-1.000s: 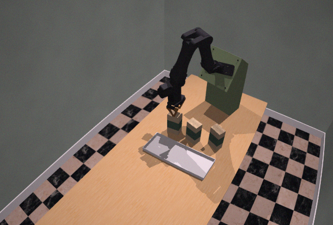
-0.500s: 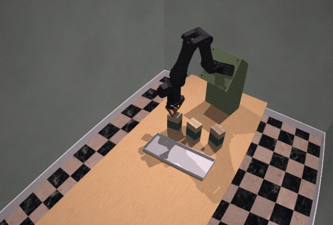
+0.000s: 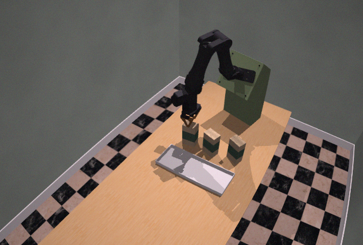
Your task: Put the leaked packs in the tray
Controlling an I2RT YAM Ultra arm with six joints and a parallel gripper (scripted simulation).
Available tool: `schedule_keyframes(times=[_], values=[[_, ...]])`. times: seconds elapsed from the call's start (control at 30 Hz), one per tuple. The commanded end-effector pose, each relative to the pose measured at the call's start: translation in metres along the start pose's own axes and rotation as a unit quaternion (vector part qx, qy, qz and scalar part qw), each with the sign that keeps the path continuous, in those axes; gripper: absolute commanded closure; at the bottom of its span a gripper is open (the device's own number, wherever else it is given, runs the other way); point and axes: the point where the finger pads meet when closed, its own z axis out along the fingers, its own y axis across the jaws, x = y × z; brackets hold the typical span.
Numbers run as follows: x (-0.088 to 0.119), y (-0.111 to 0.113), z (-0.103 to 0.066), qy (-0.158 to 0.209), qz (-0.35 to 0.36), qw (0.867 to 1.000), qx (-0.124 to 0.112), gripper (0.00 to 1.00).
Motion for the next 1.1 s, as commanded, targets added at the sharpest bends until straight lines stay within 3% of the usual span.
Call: schedule_keyframes(times=[0.0, 0.7, 1.07], values=[[-0.005, 0.006, -0.004, -0.013, 0.001, 1.000, -0.010, 0.21], [-0.013, 0.007, -0.001, -0.016, 0.000, 1.000, -0.005, 0.21], [-0.007, 0.011, 0.013, -0.010, -0.001, 1.000, -0.010, 0.21]])
